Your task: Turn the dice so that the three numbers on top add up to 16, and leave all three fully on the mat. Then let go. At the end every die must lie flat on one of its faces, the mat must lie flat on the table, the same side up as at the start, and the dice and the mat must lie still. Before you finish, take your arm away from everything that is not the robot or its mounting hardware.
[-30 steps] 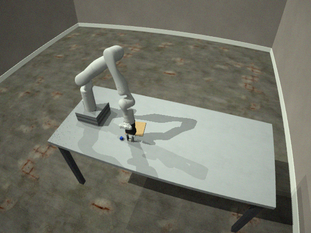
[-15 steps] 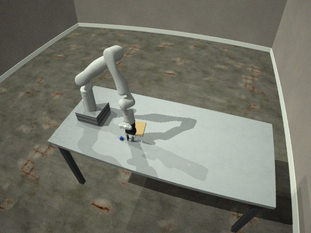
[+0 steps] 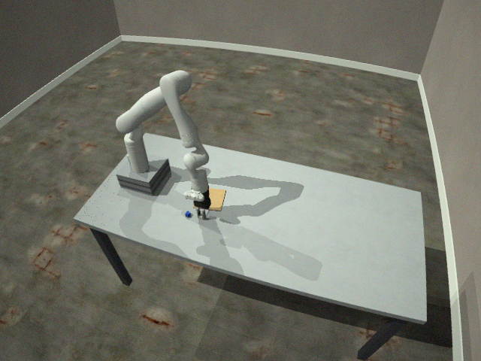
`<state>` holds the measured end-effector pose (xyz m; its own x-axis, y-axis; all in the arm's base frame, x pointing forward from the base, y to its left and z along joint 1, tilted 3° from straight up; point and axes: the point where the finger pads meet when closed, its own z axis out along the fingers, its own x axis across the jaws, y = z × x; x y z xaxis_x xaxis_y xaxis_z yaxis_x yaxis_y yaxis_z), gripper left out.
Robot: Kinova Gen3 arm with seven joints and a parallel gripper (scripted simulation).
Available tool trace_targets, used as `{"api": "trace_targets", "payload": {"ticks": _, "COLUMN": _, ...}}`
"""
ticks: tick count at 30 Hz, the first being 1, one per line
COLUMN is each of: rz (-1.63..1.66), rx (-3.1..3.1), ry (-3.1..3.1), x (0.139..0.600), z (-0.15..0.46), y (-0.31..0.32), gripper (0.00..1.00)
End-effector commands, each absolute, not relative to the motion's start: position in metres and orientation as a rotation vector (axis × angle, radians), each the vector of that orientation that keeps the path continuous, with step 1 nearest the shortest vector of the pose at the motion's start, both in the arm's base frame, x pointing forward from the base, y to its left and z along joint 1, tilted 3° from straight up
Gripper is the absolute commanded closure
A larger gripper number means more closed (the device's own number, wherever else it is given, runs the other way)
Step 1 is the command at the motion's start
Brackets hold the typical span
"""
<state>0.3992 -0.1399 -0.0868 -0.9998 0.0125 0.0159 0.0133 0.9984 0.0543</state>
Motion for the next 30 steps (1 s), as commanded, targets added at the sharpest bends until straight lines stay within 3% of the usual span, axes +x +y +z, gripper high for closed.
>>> {"api": "trace_targets", "payload": {"ticks": 1, "rz": -0.084, "rx": -0.020, "ry": -3.127, "x": 0.400, "z": -0.086, "y": -0.140, "gripper": 0.60}}
{"api": "trace_targets", "payload": {"ticks": 30, "rz": -0.084, "rx": -0.020, "ry": -3.127, "x": 0.400, "z": -0.061, "y": -0.141, "gripper": 0.60}}
